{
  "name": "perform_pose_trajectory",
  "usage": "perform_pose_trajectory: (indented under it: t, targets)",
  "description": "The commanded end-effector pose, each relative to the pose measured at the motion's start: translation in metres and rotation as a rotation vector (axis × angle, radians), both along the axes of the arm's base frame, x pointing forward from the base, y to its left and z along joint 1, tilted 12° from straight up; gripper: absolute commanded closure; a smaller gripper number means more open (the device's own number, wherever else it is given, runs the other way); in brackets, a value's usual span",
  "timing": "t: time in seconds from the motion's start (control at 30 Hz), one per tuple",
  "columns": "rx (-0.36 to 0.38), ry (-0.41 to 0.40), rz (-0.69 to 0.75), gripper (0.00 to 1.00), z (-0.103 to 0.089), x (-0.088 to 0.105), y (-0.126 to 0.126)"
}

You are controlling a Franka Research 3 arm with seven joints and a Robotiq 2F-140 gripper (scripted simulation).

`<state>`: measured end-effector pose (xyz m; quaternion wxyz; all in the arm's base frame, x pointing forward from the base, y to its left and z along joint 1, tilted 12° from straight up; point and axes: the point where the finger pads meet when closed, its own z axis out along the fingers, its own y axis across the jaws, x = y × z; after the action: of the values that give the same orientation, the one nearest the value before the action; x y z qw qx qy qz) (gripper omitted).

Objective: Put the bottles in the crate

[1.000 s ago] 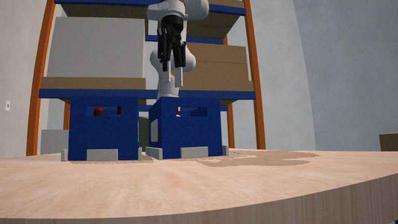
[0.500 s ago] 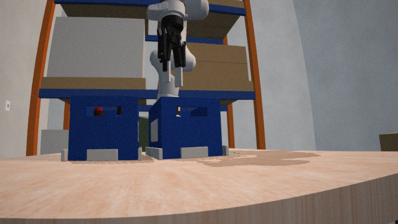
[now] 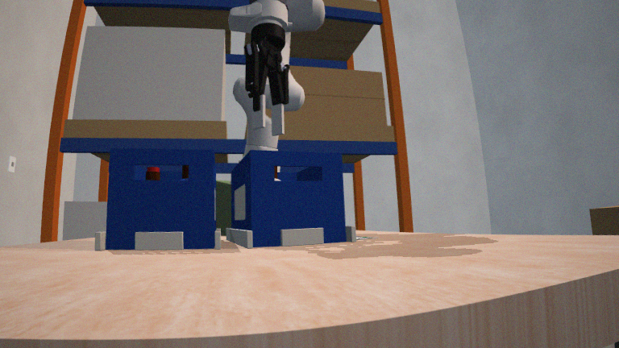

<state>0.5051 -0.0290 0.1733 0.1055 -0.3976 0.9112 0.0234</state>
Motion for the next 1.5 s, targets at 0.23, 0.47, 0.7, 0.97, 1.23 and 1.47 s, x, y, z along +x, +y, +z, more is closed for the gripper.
perform_pose_trajectory:
  t: [0.23,0.47,0.7,0.97,1.23,1.47]
  targets:
    - [-0.002,0.001,-0.003,0.62,0.006,-0.01,0.015]
    - [-0.002,0.001,-0.003,0.62,0.017,-0.022,0.04]
    - [-0.002,0.001,-0.003,0.62,0.028,-0.033,0.065]
    - [-0.002,0.001,-0.003,0.62,0.043,-0.048,0.099]
    - [-0.002,0.001,-0.003,0.62,0.054,-0.059,0.125]
    - [-0.002,0.001,-0.003,0.62,0.067,-0.073,0.155]
